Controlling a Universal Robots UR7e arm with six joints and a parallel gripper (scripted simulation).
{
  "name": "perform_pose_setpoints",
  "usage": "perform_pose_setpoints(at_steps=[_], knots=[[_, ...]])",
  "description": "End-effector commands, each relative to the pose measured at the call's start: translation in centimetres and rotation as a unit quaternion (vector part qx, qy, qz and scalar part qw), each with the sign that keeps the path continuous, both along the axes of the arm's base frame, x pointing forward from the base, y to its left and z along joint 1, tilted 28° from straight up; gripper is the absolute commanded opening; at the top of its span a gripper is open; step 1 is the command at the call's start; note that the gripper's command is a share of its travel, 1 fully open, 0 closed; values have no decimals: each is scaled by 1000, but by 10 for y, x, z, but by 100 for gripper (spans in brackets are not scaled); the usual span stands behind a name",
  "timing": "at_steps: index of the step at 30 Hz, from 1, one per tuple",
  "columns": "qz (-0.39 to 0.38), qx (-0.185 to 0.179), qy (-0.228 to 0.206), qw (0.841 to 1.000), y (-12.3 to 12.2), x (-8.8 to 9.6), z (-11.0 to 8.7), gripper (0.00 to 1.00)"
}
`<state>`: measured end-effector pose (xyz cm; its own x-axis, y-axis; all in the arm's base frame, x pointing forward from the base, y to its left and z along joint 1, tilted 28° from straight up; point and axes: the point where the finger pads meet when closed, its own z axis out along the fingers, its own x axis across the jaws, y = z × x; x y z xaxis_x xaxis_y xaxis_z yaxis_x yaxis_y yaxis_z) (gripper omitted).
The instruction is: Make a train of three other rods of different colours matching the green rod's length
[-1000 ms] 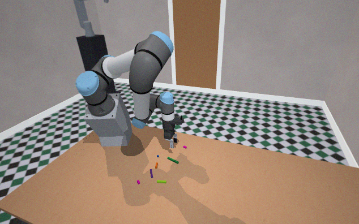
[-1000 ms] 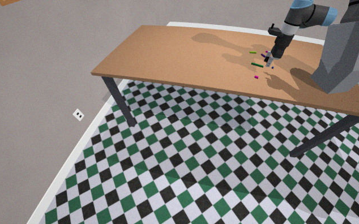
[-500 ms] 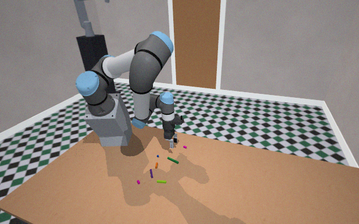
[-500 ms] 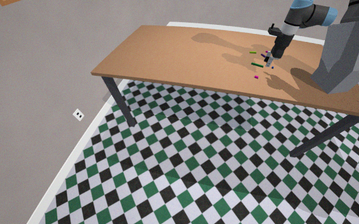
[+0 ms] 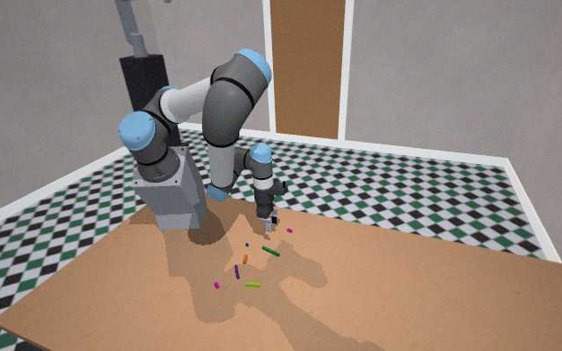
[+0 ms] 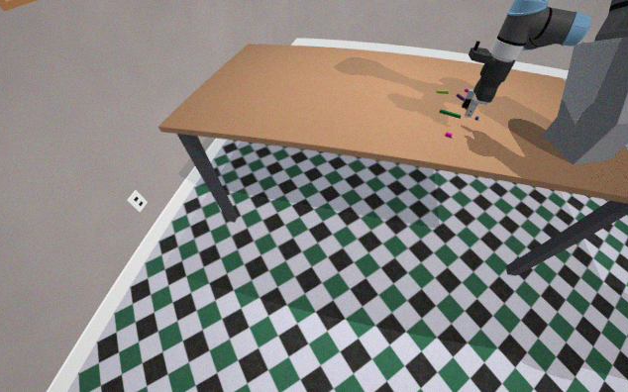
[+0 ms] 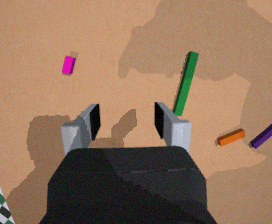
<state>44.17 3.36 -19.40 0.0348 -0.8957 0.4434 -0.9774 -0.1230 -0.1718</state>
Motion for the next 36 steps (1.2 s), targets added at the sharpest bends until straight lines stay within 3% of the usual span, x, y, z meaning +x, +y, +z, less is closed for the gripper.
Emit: perform_pose_setpoints(at_steps=[1,21,36], knots=[[0,0,-1,1000,0,0,0,100],[8,-2,3,1000,-1,-1,1,100],[118,-26,58,991,-22,-19,3,100]])
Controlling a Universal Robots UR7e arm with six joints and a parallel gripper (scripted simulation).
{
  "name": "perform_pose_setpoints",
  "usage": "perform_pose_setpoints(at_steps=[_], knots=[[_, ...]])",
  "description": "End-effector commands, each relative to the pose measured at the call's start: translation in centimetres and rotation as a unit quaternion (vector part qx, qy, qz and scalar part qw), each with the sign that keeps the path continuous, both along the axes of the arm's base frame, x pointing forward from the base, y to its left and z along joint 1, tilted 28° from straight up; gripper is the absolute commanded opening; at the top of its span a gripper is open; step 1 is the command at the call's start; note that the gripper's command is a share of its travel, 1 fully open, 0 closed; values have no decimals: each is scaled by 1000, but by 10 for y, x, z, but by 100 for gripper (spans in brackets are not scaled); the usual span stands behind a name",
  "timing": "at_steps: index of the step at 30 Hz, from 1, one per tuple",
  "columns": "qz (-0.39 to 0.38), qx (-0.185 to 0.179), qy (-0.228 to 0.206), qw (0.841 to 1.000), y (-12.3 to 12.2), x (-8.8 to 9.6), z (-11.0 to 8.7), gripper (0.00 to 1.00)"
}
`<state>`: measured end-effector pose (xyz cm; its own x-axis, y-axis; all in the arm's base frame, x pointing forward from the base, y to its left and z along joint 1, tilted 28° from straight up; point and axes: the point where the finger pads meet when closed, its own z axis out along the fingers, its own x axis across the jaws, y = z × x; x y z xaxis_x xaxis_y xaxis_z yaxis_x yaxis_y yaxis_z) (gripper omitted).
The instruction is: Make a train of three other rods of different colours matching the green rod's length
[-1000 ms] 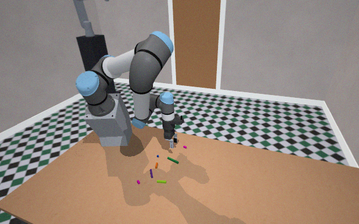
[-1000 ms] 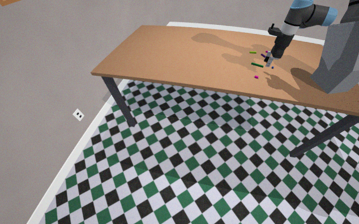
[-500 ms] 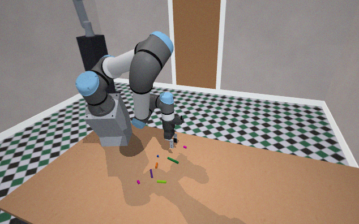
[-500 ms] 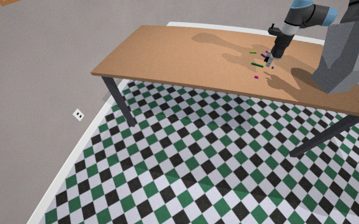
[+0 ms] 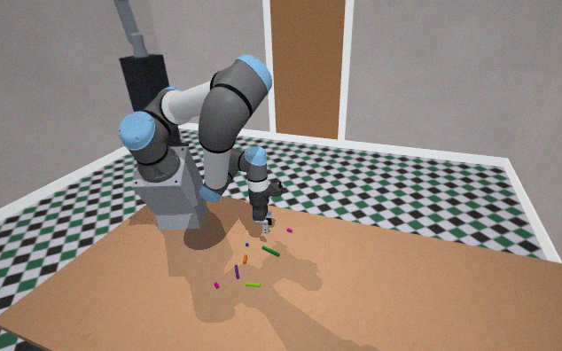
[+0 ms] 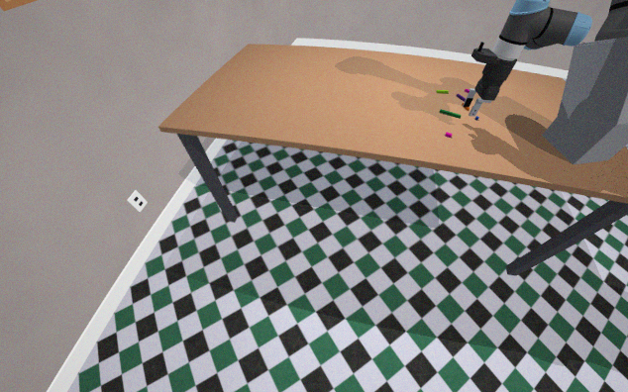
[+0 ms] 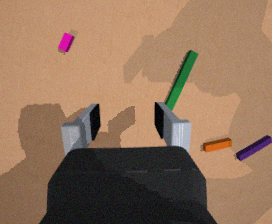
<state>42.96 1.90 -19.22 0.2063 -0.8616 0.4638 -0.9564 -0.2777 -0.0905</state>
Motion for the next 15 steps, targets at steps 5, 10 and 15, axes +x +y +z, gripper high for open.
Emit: perform_pose_setpoints(at_steps=[5,10,15], knots=[[112,-25,54,992,-19,-19,5,100],[180,-41,86,979,-30,-33,9,100],[220,-51,105,969,-36,-41,12,100]])
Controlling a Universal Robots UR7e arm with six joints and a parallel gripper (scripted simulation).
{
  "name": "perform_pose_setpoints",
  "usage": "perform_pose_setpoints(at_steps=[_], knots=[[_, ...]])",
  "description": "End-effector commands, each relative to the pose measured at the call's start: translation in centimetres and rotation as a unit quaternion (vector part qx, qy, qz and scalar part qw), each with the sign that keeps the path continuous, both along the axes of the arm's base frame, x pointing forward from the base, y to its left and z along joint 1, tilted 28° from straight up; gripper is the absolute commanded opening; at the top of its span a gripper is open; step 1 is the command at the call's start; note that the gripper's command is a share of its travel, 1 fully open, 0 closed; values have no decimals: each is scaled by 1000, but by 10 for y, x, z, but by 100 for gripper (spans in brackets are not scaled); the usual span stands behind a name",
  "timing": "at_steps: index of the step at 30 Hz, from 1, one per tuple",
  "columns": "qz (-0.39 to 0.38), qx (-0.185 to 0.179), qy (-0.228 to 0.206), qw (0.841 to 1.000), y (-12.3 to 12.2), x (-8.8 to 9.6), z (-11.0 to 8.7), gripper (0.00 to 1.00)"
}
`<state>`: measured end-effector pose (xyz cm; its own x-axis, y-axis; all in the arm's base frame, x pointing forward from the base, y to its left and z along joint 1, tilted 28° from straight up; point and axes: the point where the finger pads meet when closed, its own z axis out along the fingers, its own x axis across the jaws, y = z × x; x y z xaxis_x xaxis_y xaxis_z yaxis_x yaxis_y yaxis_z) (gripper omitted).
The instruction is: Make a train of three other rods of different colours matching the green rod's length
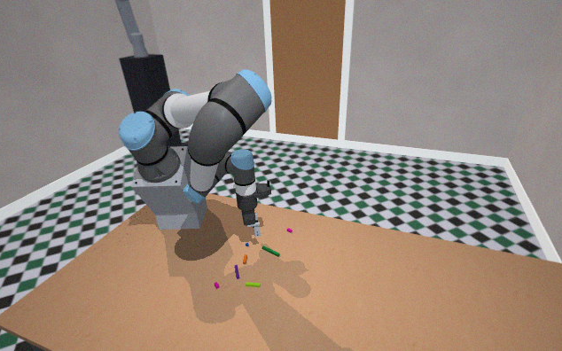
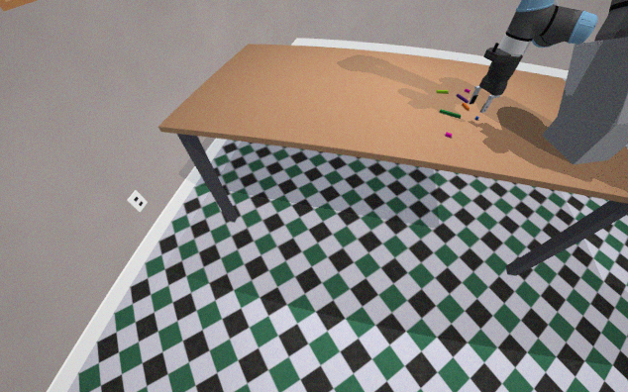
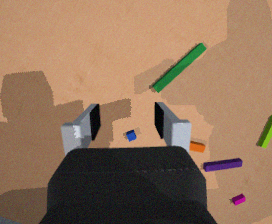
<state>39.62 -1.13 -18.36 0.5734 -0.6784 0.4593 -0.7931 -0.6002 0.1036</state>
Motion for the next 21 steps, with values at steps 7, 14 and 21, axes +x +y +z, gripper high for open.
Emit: perform_pose_setpoints(at_steps=[7,14,21], knots=[[119,-29,56,991,-17,-24,10,100],[158,-39,74,984,-22,-32,13,100],[165,-41,78,982,-23,-33,14,100]])
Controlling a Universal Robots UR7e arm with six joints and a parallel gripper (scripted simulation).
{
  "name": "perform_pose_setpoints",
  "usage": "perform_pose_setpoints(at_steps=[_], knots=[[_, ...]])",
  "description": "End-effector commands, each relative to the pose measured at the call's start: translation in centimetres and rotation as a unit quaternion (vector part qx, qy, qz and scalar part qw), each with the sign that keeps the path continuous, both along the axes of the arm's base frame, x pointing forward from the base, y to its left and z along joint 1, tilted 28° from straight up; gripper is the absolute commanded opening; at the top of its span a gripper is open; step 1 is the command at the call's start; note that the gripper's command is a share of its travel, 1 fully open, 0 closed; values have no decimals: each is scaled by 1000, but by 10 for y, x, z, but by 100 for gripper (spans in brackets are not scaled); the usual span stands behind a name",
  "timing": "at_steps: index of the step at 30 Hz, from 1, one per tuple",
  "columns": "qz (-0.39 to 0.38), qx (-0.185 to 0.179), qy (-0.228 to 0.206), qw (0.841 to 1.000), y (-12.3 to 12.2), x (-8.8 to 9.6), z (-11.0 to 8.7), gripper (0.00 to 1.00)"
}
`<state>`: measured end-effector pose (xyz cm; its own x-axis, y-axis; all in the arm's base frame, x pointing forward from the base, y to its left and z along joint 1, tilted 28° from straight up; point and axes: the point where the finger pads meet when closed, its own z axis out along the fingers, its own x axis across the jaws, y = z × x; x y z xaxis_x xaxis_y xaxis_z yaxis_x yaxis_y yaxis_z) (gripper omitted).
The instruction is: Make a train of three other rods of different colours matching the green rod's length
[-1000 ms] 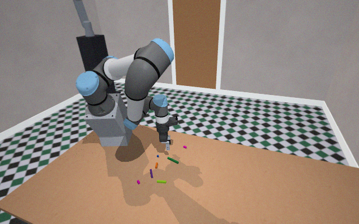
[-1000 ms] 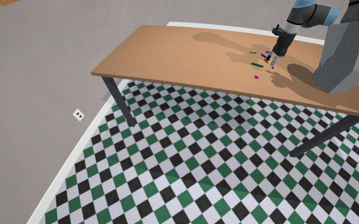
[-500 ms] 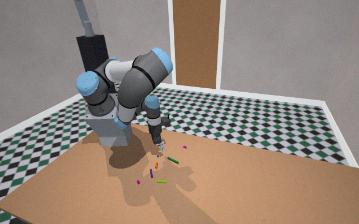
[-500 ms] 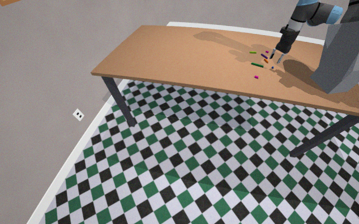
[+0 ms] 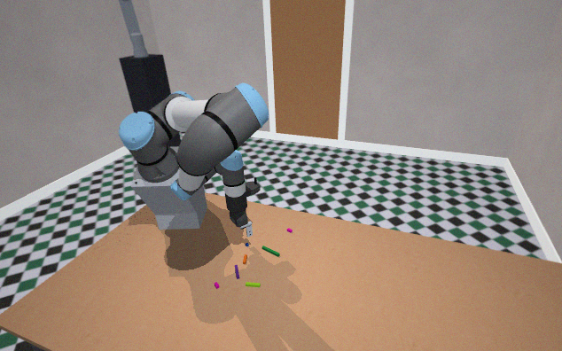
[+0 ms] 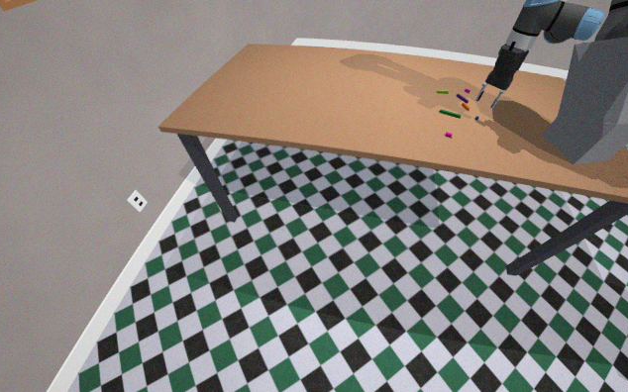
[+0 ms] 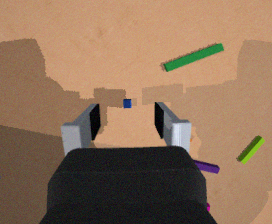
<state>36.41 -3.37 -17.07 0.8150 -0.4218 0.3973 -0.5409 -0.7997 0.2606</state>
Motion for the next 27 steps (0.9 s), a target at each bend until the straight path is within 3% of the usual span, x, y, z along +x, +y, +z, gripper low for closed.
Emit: perform_pose_setpoints(at_steps=[1,2,3,27], knots=[[7,-2,3,1000,-1,-1,1,100],[7,-2,3,1000,-1,-1,1,100],[7,-2,3,1000,-1,-1,1,54],[7,-2,3,1000,-1,-1,1,54]])
